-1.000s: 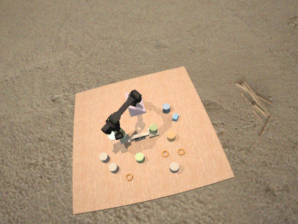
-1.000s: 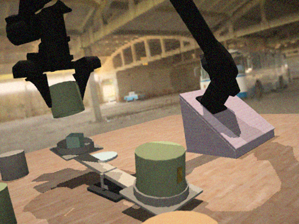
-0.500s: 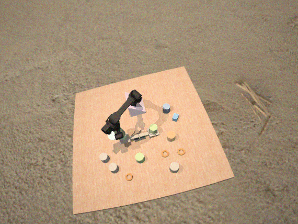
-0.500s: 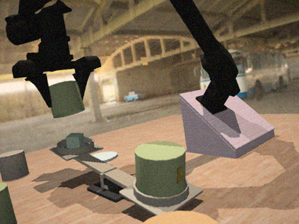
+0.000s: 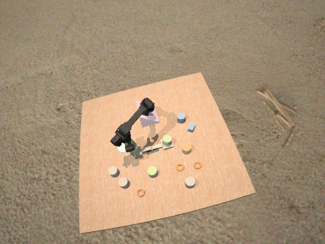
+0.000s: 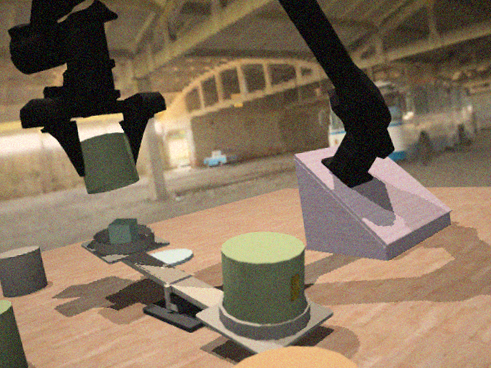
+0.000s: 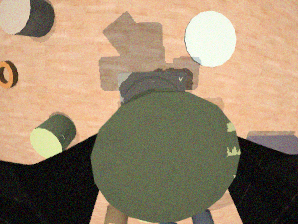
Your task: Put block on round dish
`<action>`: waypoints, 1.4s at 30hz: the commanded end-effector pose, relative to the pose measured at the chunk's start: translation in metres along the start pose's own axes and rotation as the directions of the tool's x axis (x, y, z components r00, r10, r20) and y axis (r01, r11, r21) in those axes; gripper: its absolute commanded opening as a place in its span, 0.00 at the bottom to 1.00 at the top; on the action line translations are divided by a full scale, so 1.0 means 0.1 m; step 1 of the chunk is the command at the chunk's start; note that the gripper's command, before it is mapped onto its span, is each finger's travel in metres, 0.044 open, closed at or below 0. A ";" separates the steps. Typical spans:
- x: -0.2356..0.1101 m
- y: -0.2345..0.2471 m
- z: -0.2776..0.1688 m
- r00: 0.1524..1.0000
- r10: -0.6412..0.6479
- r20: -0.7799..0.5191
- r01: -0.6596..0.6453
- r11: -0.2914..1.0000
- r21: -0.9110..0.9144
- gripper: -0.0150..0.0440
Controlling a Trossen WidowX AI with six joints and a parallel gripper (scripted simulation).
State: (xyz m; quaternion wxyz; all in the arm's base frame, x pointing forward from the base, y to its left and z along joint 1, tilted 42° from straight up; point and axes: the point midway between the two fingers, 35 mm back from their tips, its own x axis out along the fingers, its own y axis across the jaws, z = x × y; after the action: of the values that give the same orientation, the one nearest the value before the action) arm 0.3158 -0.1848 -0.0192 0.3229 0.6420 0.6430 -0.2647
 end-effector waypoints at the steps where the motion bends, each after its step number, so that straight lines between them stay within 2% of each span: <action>1: 0.00 0.00 0.00 1.000 0.000 0.000 0.000 1.000 0.001 0.25; 25: 0.01 -0.02 0.02 1.000 0.000 0.001 0.000 1.000 0.001 0.25; 34: 0.29 -0.95 0.81 1.000 -0.001 0.032 0.001 1.000 0.006 0.25; 42: 0.72 -1.90 1.18 1.000 -0.006 0.029 0.006 1.000 0.005 0.25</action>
State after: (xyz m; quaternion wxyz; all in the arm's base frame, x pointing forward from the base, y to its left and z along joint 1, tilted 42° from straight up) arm 0.1759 -0.2388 -0.1405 0.3328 0.6385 0.6352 -0.2793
